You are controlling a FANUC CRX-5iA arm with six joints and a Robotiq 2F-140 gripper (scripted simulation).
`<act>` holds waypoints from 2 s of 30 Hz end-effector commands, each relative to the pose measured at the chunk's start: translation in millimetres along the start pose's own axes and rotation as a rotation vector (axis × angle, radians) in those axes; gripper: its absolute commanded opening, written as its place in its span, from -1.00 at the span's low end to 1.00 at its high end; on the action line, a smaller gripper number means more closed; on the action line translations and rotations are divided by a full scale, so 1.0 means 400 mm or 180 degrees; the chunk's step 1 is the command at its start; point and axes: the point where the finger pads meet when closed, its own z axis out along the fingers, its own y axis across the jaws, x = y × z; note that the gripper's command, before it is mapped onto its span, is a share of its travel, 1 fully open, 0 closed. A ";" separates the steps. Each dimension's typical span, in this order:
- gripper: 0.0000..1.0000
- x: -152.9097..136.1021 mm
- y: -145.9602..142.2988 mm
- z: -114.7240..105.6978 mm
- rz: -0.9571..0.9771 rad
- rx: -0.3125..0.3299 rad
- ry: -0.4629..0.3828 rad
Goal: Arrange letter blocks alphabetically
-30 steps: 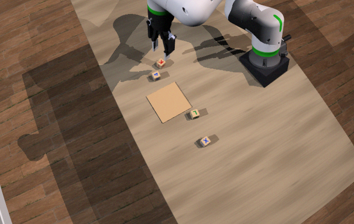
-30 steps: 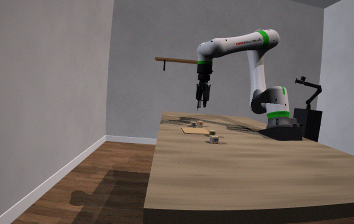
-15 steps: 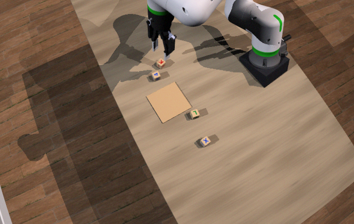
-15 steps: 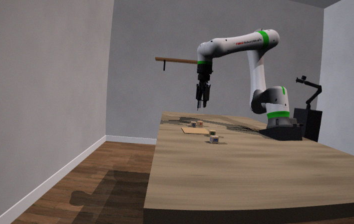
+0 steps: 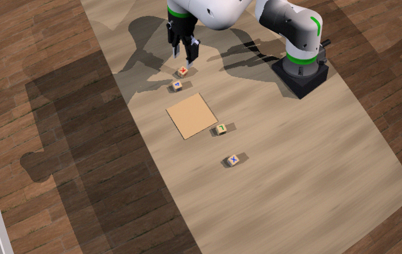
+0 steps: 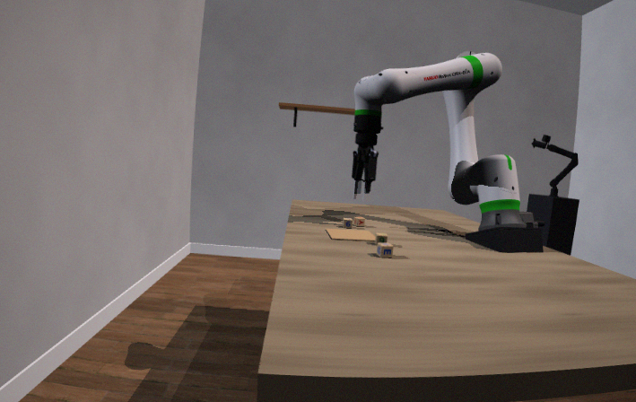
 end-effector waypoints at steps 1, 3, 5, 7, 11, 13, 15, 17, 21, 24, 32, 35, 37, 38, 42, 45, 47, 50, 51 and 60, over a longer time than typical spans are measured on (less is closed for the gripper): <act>-0.20 0.000 0.000 0.002 0.0000 -0.0001 0.0001; -0.20 0.000 0.000 0.005 0.0000 -0.0001 0.0001; -0.20 0.000 0.000 0.007 0.0000 -0.0001 0.0001; -0.20 0.000 0.000 0.009 0.0000 -0.0001 0.0001; -0.20 0.000 0.000 0.019 0.0000 -0.0001 0.0001; -0.20 0.000 0.000 0.025 0.0000 -0.0001 0.0001; -0.20 0.000 0.000 0.031 0.0000 -0.0001 0.0001; -0.20 0.000 0.000 0.039 0.0000 -0.0001 0.0001; -0.20 0.000 0.000 0.054 0.0000 -0.0001 0.0001; -0.20 0.000 0.000 0.058 0.0000 -0.0001 0.0001; -0.20 0.000 0.000 0.090 0.0000 -0.0001 0.0001; -0.20 0.000 0.001 0.100 0.0000 -0.0001 0.0001; -0.20 0.000 0.001 0.106 0.0000 -0.0001 0.0001; -0.20 0.000 0.001 0.109 0.0000 -0.0001 0.0001; -0.20 0.000 0.001 0.114 0.0000 -0.0001 0.0001; -0.20 0.000 0.001 0.120 0.0000 -0.0001 0.0001; -0.20 0.000 0.001 0.123 0.0000 -0.0001 0.0001; -0.20 0.000 0.001 0.125 0.0000 -0.0001 0.0001; -0.20 0.000 0.001 0.126 0.0000 -0.0001 0.0001; -0.20 0.000 0.001 0.127 0.0000 -0.0001 0.0001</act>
